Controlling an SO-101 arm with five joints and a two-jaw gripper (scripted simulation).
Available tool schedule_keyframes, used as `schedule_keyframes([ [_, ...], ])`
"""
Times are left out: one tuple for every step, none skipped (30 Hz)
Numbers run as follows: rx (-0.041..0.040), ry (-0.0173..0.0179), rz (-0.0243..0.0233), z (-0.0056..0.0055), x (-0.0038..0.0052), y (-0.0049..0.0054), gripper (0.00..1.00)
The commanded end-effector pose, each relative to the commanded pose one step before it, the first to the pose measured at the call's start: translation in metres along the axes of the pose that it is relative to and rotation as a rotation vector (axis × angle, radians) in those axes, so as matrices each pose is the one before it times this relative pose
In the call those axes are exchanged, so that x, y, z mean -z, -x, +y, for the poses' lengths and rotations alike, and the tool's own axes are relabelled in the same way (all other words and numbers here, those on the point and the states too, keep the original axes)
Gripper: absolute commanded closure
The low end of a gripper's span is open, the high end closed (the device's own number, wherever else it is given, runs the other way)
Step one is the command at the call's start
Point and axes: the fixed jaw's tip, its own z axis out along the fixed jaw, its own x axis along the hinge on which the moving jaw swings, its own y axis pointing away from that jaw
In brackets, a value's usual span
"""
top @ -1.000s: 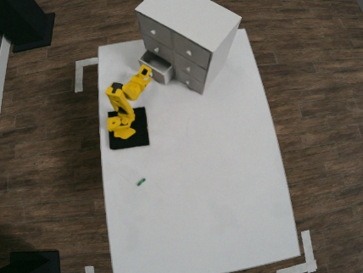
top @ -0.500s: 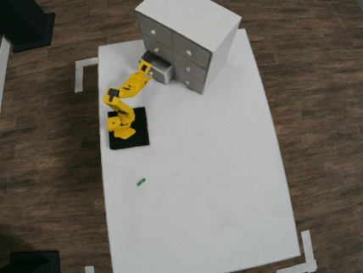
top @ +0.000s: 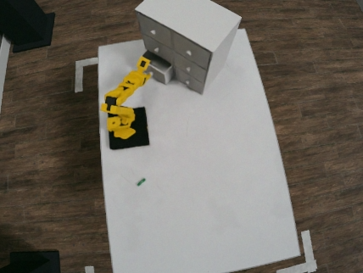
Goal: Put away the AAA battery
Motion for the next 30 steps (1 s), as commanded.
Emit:
schedule_keyframes([
  [0.03196, -0.00355, 0.02185, 0.0019, 0.005921, 0.0056, 0.79],
  [0.00585, -0.00182, 0.00786, 0.00002, 0.001362, 0.00022, 0.79],
  [0.00585, -0.00178, 0.00788, 0.00001, 0.001417, 0.00018, 0.79],
  [0.00585, -0.00173, 0.00788, 0.0, 0.001472, 0.00015, 0.79],
  [0.00585, -0.00169, 0.0079, -0.00001, 0.001526, 0.00011, 0.79],
  [0.00585, -0.00163, 0.0079, -0.00002, 0.001579, 0.00007, 0.79],
  [0.0, 0.0, 0.0, 0.0, 0.0, 0.0, 0.79],
  [0.0, 0.0, 0.0, 0.0, 0.0, 0.0, 0.79],
  [0.00585, -0.00159, 0.00792, -0.00002, 0.00163, 0.00003, 0.79],
  [0.00585, -0.00154, 0.00792, -0.00003, 0.00168, -0.00001, 0.79],
  [0.00585, -0.00149, 0.00794, -0.00004, 0.001729, -0.00006, 0.79],
  [0.00585, -0.00144, 0.00794, -0.00005, 0.001778, -0.0001, 0.79],
  [0.00585, -0.0014, 0.00796, -0.00006, 0.001824, -0.00015, 0.79],
  [0.00584, -0.00134, 0.00795, -0.00006, 0.001869, -0.0002, 0.79],
  [0.00584, -0.0013, 0.00797, -0.00007, 0.001913, -0.00026, 0.79],
  [0.00584, -0.00125, 0.00797, -0.00007, 0.001956, -0.00031, 0.79],
  [0.00584, -0.0012, 0.00799, -0.00008, 0.001996, -0.00036, 0.79],
  [0.00584, -0.00115, 0.00798, -0.00009, 0.002036, -0.00042, 0.79],
  [0.00584, -0.00111, 0.008, -0.00009, 0.002073, -0.00048, 0.79],
  [0.00584, -0.00105, 0.008, -0.00009, 0.002109, -0.00053, 0.79],
  [0.00584, -0.00101, 0.00802, -0.0001, 0.002143, -0.0006, 0.79],
  [0.00584, -0.00096, 0.00801, -0.0001, 0.002176, -0.00066, 0.79],
  [0.00584, -0.00091, 0.00803, -0.00011, 0.002206, -0.00072, 0.79],
  [0.0, 0.0, 0.0, 0.0, 0.0, 0.0, 0.79],
  [0.0, 0.0, 0.0, 0.0, 0.0, 0.0, 0.79],
  [0.00583, -0.00086, 0.00802, -0.00011, 0.002236, -0.00078, 0.79],
  [0.00583, -0.00081, 0.00804, -0.00011, 0.002262, -0.00085, 0.79],
  [0.00583, -0.00076, 0.00803, -0.00011, 0.002288, -0.00092, 0.79],
  [0.00583, -0.00072, 0.00805, -0.00011, 0.00231, -0.00099, 0.79],
  [0.00583, -0.00066, 0.00804, -0.00011, 0.002332, -0.00105, 0.79],
])
